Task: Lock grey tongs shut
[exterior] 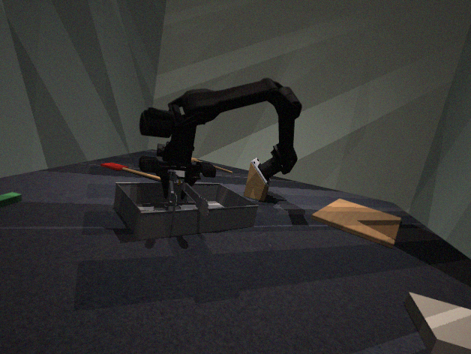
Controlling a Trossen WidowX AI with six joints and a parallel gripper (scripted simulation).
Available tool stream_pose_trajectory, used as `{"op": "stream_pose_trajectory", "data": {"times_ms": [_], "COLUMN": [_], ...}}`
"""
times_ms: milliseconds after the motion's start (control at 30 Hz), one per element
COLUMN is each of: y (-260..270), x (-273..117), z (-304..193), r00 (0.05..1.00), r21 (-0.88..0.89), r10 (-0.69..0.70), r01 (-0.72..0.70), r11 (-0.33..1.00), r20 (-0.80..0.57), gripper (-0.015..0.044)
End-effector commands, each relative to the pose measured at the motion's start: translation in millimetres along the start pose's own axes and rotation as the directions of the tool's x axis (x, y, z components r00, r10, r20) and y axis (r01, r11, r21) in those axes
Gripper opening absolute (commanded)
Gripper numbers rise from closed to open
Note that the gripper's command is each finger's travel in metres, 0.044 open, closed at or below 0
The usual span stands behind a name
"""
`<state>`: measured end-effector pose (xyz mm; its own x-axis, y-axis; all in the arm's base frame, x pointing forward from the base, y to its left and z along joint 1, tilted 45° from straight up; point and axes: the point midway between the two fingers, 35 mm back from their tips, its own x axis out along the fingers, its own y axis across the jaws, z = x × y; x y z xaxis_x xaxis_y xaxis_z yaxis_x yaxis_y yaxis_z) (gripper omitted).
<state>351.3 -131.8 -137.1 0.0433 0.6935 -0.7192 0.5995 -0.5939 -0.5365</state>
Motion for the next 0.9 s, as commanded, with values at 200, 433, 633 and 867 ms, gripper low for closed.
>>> {"op": "stream_pose_trajectory", "data": {"times_ms": [200, 433, 633, 867], "y": [0.5, 0.5, 0.5, 0.5], "x": [-0.4, -0.4, -0.4, -0.4], "z": [-0.3, -0.3, -0.3, -0.3], "r00": [1.000, 1.000, 1.000, 1.000], "r21": [-0.002, -0.002, -0.002, -0.002], "r10": [0.002, 0.002, 0.002, 0.002], "r01": [-0.002, -0.002, -0.002, -0.002], "r11": [1.000, 1.000, 1.000, 1.000], "r20": [-0.001, -0.001, -0.001, -0.001], "gripper": [0.0128, 0.0081, 0.0041, -0.0064]}}
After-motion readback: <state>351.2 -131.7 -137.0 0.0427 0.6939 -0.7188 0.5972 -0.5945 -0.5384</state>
